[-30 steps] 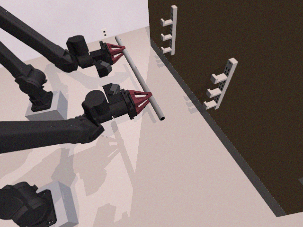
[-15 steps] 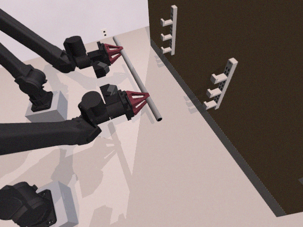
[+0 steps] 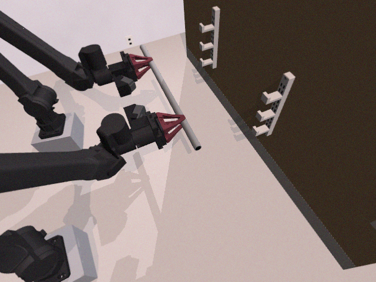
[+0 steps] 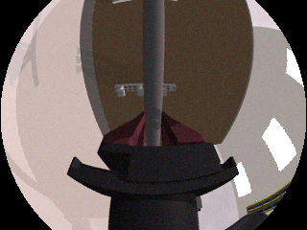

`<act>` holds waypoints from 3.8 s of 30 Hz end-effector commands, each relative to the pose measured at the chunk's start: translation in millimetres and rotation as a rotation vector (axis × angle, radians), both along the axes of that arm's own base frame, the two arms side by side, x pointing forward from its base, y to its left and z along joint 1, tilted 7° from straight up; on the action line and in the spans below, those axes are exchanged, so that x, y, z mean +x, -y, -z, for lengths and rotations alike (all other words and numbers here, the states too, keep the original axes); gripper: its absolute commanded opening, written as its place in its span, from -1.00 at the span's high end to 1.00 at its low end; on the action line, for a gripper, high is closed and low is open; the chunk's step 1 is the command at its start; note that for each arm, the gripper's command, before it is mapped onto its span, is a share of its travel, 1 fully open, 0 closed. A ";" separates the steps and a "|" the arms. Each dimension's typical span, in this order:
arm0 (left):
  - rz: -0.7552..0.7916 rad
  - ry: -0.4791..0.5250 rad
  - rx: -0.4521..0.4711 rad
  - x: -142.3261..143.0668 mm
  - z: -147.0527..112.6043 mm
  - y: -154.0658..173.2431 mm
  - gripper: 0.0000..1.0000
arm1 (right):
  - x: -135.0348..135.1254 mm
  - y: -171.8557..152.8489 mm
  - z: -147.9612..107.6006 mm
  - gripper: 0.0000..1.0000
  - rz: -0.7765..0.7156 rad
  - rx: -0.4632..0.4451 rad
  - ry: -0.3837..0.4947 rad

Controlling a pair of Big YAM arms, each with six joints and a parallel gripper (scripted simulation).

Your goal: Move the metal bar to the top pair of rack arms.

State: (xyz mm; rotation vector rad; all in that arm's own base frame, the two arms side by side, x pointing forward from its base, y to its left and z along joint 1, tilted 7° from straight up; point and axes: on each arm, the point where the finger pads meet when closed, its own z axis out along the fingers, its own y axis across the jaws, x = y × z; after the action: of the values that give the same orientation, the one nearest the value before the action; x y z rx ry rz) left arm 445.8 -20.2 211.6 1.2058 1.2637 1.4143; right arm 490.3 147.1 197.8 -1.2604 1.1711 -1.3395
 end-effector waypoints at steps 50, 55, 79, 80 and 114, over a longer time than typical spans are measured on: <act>-0.014 0.041 0.003 2.6 -3.1 -4.7 1.00 | 3.6 4.1 -11.1 1.00 0.011 0.027 0.059; -0.014 0.041 0.003 2.7 -2.7 -4.6 1.00 | 3.7 4.3 -10.6 1.00 0.011 0.027 0.059; -0.014 0.041 0.003 2.7 -15.8 -2.8 1.00 | 4.4 3.1 -23.9 1.00 0.011 0.027 0.059; -0.014 0.041 0.003 2.7 -17.0 -2.7 1.00 | 4.5 2.9 -25.1 1.00 0.011 0.027 0.059; -0.014 0.041 0.003 8.8 -57.6 0.5 1.00 | 9.9 -1.8 -65.1 1.00 0.011 0.027 0.059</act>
State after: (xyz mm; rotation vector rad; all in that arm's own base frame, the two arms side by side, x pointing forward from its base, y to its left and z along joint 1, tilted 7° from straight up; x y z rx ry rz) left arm 441.4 -24.9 231.0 1.2347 1.2705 1.4020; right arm 484.9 147.8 217.0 -1.2892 1.1775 -1.3263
